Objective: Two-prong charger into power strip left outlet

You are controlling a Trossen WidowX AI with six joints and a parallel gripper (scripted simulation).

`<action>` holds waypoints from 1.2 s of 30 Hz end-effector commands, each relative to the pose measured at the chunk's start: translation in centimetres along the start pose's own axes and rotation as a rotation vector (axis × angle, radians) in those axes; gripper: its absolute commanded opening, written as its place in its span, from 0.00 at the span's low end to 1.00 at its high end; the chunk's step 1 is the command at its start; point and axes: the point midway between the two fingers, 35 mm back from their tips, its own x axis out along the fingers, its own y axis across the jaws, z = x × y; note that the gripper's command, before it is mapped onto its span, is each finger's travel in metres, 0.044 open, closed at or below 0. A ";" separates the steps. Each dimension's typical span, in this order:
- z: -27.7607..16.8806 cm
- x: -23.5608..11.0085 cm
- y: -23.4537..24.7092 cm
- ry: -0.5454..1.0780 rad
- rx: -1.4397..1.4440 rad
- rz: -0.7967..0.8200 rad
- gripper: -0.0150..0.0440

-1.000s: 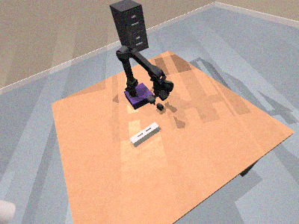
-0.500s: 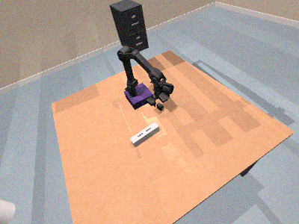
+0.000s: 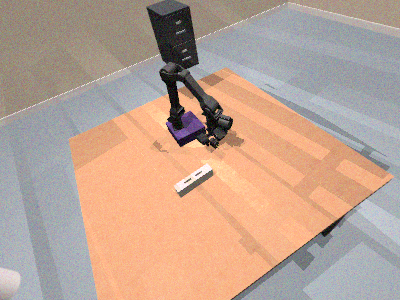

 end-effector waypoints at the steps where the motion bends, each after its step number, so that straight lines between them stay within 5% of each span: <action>1: -0.1 0.8 -0.2 0.004 -0.003 -0.007 1.00; 12: -0.1 2.2 -0.2 0.004 -0.003 -0.008 1.00; 24: 0.0 1.8 -0.1 0.003 0.000 -0.001 0.47; 36: 0.0 0.3 0.0 0.003 -0.001 -0.003 0.25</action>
